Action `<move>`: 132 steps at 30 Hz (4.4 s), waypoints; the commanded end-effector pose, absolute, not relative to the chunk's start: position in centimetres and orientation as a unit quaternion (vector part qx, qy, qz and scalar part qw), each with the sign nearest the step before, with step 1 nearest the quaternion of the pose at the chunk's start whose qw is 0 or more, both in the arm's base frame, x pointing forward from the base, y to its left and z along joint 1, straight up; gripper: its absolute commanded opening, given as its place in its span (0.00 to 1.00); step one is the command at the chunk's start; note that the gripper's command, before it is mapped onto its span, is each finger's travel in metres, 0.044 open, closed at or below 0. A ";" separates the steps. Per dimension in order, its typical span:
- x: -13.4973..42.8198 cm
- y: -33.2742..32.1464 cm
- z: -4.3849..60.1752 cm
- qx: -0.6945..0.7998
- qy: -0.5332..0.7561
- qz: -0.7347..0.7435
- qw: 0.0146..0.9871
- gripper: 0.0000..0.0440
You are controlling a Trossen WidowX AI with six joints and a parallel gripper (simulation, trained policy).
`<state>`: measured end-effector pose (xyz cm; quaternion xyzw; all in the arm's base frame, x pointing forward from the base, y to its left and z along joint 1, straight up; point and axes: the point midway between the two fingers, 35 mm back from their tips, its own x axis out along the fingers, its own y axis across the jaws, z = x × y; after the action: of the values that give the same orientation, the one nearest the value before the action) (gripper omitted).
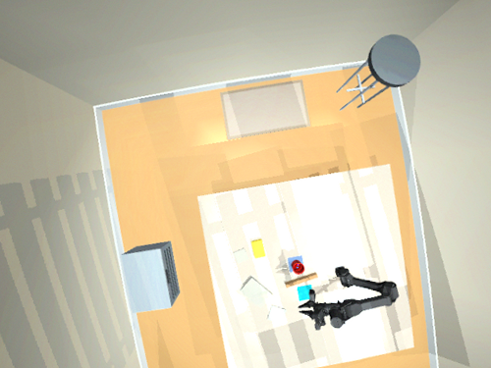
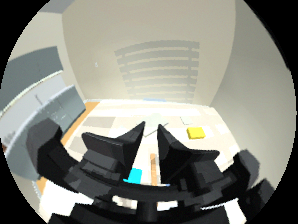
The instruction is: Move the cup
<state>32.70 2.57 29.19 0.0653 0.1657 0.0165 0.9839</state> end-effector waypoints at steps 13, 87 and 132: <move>33.1 3.7 27.0 0.083 0.289 0.008 0.954 0.19; 29.0 -4.5 13.9 -0.058 0.722 -0.020 0.690 0.31; 28.0 -6.5 8.6 -0.186 0.724 0.160 0.644 0.01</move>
<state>27.71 -6.71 7.62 -0.1776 0.7337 0.1531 0.6377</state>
